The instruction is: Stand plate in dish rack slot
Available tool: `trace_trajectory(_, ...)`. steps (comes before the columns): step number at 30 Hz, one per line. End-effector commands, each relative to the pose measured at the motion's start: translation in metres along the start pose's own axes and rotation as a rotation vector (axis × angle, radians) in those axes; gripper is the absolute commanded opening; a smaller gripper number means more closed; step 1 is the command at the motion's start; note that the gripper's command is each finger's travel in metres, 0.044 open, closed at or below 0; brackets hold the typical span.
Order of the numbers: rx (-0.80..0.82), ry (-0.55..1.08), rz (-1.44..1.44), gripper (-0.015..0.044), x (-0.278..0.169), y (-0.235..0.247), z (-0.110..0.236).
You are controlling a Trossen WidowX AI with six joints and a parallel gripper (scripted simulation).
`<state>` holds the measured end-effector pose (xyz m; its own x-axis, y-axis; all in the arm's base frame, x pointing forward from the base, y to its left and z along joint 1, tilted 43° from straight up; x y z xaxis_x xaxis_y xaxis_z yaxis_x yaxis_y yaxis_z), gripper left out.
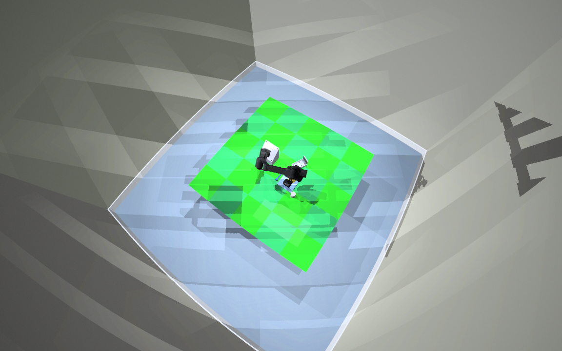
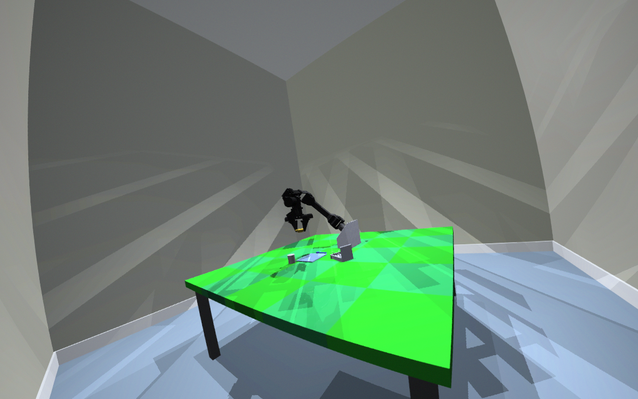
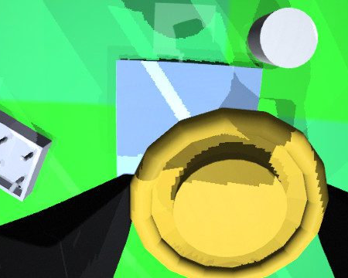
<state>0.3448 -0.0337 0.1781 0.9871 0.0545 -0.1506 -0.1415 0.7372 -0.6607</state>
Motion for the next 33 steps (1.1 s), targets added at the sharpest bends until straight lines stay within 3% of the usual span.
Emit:
trace_trajectory(1,0.009,-0.001,-0.042,0.0000,-0.002,0.017,0.006)
trace_trajectory(14,0.012,0.006,-0.462,0.0000,-0.059,0.146,0.005)
trace_trajectory(24,0.012,0.009,-0.481,0.0000,-0.063,0.151,0.004)
trace_trajectory(33,0.138,0.102,-0.332,0.0000,-0.063,0.155,-0.023)
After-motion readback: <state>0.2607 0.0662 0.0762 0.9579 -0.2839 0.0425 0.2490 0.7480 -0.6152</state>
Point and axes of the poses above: the point midway between the two fingers, 35 mm back from their tips, its own z axis back along the fingers, its own y axis across the jaws, x = y × z, the point moved 3 cm from there along z, back along the fingers, and after that the axes turned 12 degrees about z, right-handed, at the moved point
